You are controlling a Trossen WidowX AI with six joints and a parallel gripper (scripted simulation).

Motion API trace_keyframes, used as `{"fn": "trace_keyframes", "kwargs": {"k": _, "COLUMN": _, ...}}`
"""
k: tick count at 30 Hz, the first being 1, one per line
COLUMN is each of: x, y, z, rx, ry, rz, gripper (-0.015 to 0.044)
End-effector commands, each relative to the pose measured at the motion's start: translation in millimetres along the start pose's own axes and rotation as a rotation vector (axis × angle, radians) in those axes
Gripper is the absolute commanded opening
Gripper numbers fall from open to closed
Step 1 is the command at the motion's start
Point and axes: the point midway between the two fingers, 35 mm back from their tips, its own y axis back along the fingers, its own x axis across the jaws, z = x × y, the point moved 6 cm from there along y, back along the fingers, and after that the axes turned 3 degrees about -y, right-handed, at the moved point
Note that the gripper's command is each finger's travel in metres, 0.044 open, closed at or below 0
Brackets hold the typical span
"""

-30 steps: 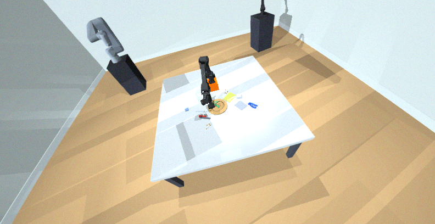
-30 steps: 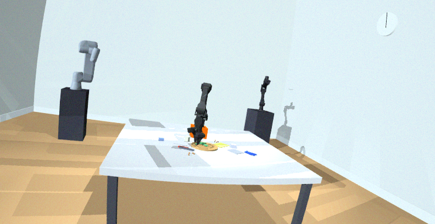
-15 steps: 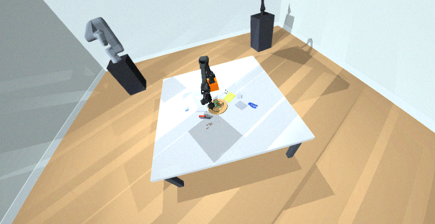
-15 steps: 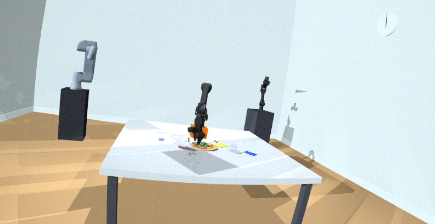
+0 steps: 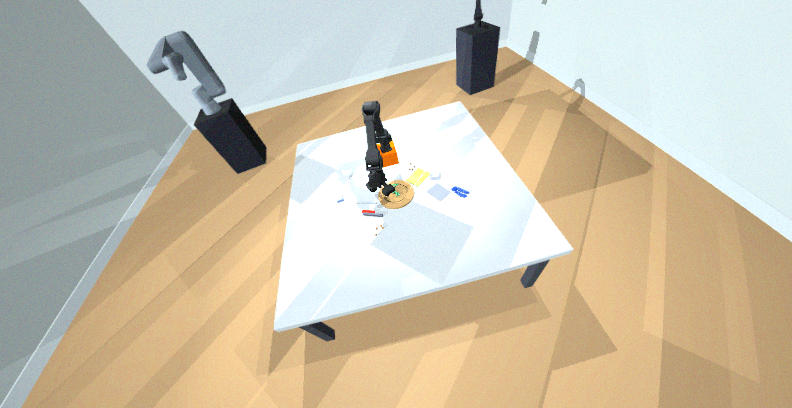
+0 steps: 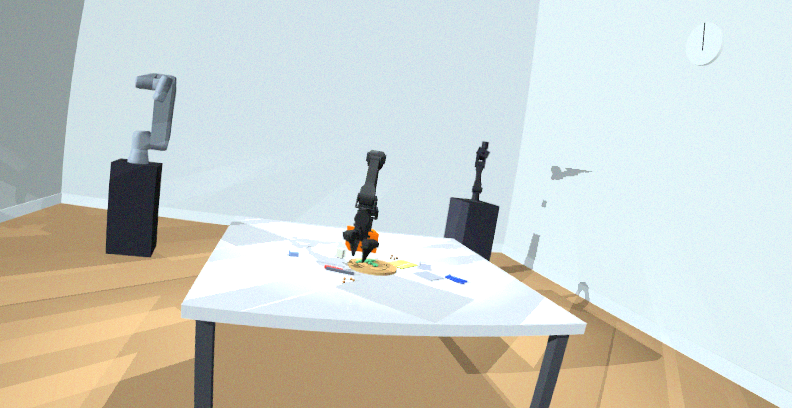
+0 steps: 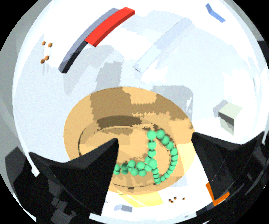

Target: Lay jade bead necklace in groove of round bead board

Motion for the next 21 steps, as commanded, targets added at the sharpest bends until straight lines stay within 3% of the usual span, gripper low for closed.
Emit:
{"fn": "trace_keyframes", "kwargs": {"k": 1, "x": 2.9, "y": 13.5, "z": 0.7, "rx": -0.011, "ry": 0.334, "rz": 0.006, "gripper": 0.0230}}
{"fn": "trace_keyframes", "kwargs": {"k": 5, "x": 3.6, "y": 24.9, "z": -0.5, "rx": -0.012, "ry": 0.694, "rz": 0.004, "gripper": 0.0125}}
{"fn": "trace_keyframes", "kwargs": {"k": 21, "x": 3.7, "y": 11.6, "z": -0.6, "rx": -0.012, "ry": 0.754, "rz": 0.003, "gripper": 0.0120}}
